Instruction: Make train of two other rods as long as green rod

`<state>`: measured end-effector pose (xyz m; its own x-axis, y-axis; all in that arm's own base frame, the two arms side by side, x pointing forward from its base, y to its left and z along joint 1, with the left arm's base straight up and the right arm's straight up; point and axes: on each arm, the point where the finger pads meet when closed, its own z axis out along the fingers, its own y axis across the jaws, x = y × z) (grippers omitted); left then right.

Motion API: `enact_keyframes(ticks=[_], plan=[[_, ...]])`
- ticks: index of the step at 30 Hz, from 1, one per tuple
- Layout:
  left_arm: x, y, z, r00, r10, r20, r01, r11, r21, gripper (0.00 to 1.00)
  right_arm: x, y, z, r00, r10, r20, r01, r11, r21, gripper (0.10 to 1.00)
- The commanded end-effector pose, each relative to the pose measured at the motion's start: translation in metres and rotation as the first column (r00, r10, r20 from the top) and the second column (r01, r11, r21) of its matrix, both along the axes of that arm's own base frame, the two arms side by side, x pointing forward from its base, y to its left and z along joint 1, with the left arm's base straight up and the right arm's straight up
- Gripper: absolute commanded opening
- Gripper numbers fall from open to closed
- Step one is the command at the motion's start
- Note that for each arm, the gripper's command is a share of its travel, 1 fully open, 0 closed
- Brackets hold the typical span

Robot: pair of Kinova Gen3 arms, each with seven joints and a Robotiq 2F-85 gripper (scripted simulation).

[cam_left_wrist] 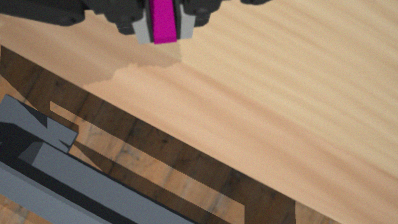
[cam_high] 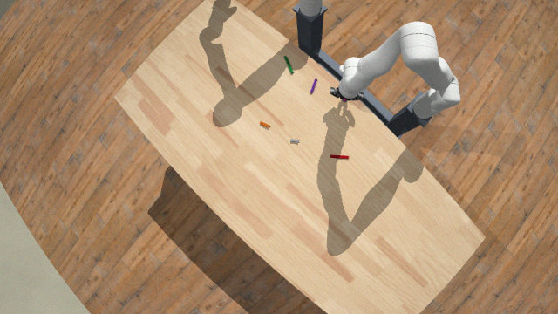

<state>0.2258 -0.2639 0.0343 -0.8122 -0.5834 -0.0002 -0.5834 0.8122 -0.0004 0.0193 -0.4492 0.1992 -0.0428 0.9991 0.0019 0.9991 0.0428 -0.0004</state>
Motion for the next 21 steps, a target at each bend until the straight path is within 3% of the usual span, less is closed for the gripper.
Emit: enact_keyframes(ticks=[1, 14, 21], plan=[[0.0, 0.0, 0.007, 1.0, 0.0, 0.001, 0.0, 1.0, -0.001, 0.14, 0.0, 0.0, 0.001, 1.0, 0.0, 0.001, 0.0, 1.0, -0.002, 1.0], [0.0, 0.0, 0.07, 1.0, 0.0, 0.001, 0.0, 1.0, -0.001, 0.14, 0.0, 0.0, 0.001, 1.0, 0.0, 0.001, 0.0, 1.0, -0.002, 1.0], [0.0, 0.0, 0.084, 1.0, 0.0, 0.001, 0.0, 1.0, -0.001, 0.14, 0.0, 0.0, 0.001, 1.0, 0.0, 0.001, 0.0, 1.0, -0.002, 1.0]])
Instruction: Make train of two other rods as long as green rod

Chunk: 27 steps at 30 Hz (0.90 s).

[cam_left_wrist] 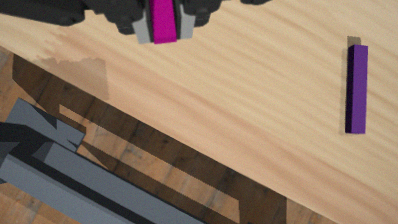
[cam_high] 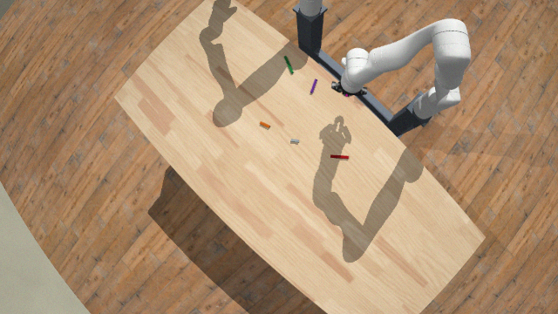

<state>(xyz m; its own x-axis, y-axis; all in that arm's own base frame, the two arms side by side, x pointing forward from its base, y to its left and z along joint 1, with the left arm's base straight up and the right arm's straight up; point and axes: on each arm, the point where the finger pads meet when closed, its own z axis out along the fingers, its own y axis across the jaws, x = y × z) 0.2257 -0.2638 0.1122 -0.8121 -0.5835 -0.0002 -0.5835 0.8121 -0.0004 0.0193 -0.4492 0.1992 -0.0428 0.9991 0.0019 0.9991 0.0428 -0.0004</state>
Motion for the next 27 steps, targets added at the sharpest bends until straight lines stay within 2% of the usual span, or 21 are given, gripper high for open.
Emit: enact_keyframes(ticks=[1, 18, 22, 27], plan=[[0.0, 0.0, 0.008, 1.0, 0.0, 0.001, 0.0, 1.0, -0.001, 0.14, 0.0, 0.0, 0.001, 1.0, 0.0, 0.001, 0.0, 1.0, -0.002, 1.0], [0.001, 0.0, 0.01, 1.0, 0.012, 0.0, -0.012, 1.0, -0.001, 0.14, 0.0, 0.0, 0.001, 1.0, 0.0, 0.001, 0.0, 1.0, -0.002, 1.0], [0.007, 0.003, 0.01, 0.997, 0.08, -0.001, -0.08, 0.997, 0.0, 0.14, 0.0, 0.0, 0.001, 1.0, 0.0, 0.001, 0.0, 1.0, -0.002, 1.0], [0.025, 0.012, 0.009, 0.963, 0.27, -0.005, -0.27, 0.963, 0.003, 0.14, 0.0, 0.0, 0.001, 1.0, 0.0, 0.001, 0.0, 1.0, -0.002, 1.0]])
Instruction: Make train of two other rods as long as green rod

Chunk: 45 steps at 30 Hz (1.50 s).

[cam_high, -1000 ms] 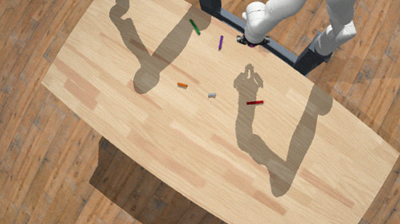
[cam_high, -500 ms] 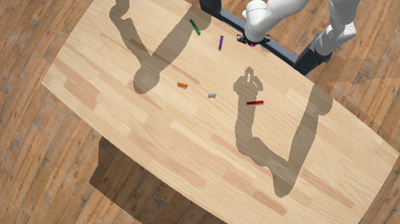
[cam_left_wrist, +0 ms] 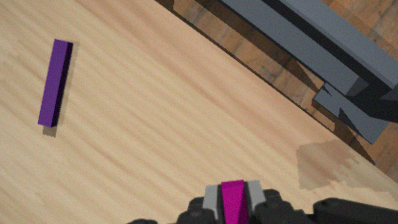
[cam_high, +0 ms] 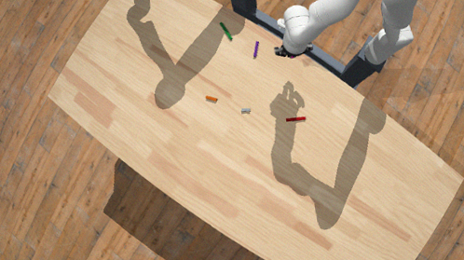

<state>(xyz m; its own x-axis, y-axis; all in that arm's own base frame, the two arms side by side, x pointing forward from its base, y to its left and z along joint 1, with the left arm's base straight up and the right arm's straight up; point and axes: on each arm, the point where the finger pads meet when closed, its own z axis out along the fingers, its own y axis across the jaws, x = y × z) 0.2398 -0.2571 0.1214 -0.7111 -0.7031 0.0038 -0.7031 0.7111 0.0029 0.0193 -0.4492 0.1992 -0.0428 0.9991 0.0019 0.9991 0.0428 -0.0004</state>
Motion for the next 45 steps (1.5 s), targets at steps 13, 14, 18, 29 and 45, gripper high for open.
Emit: enact_keyframes(ticks=[13, 14, 18, 29, 45], plan=[[0.054, 0.031, -0.001, 0.823, 0.568, -0.001, -0.568, 0.823, 0.006, 0.14, 0.0, 0.0, 0.001, 1.0, 0.0, 0.001, 0.0, 1.0, -0.002, 1.0], [0.058, 0.033, -0.001, 0.8, 0.6, -0.001, -0.6, 0.8, 0.006, 0.14, 0.0, 0.0, 0.001, 1.0, 0.0, 0.001, 0.0, 1.0, -0.002, 1.0], [0.072, 0.043, 0.0, 0.695, 0.719, 0.001, -0.719, 0.695, 0.005, 0.14, 0.0, 0.0, 0.001, 1.0, 0.0, 0.001, 0.0, 1.0, -0.002, 1.0], [0.103, 0.068, 0.001, 0.404, 0.915, 0.005, -0.915, 0.404, -0.001, 0.14, 0.0, 0.0, 0.001, 1.0, 0.0, 0.001, 0.0, 1.0, -0.002, 1.0], [0.107, 0.072, 0.001, 0.357, 0.934, 0.005, -0.934, 0.357, -0.003, 0.14, 0.0, 0.0, 0.001, 1.0, 0.0, 0.001, 0.0, 1.0, -0.002, 1.0]])
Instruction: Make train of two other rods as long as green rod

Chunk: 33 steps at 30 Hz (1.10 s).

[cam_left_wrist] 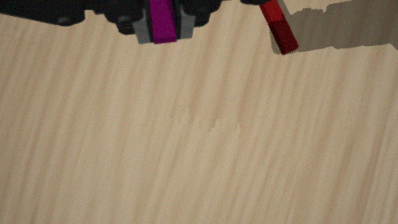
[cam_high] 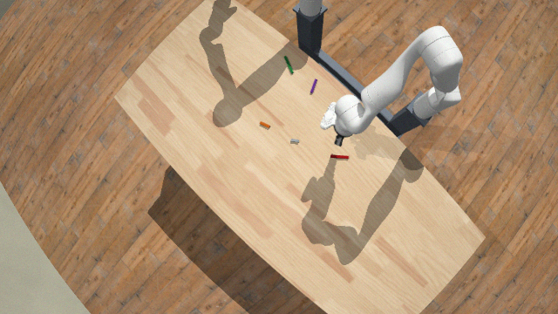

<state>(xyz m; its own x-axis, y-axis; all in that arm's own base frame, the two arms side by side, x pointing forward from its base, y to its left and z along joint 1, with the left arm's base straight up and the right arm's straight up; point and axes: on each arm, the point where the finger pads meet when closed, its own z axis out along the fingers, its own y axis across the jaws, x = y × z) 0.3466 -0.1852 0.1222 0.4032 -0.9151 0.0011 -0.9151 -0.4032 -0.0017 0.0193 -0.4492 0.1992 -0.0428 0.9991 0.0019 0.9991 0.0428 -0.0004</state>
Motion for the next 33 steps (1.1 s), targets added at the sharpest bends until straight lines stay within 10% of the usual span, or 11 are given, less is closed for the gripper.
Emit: enact_keyframes(ticks=[1, 13, 33], plan=[[0.0, 0.0, 0.001, 1.0, 0.0, 0.002, 0.0, 1.0, -0.001, 0.14, 0.0, 0.0, 0.001, 1.0, 0.0, 0.001, 0.0, 1.0, -0.002, 1.0], [0.0, 0.0, -0.009, 1.0, 0.002, -0.001, -0.002, 1.0, -0.001, 0.14, 0.0, 0.0, 0.001, 1.0, 0.0, 0.001, 0.0, 1.0, -0.002, 1.0], [0.0, -0.002, -0.078, 1.0, 0.002, -0.001, -0.002, 1.0, -0.001, 0.14, 0.0, 0.0, 0.001, 1.0, 0.0, 0.001, 0.0, 1.0, -0.002, 1.0]])
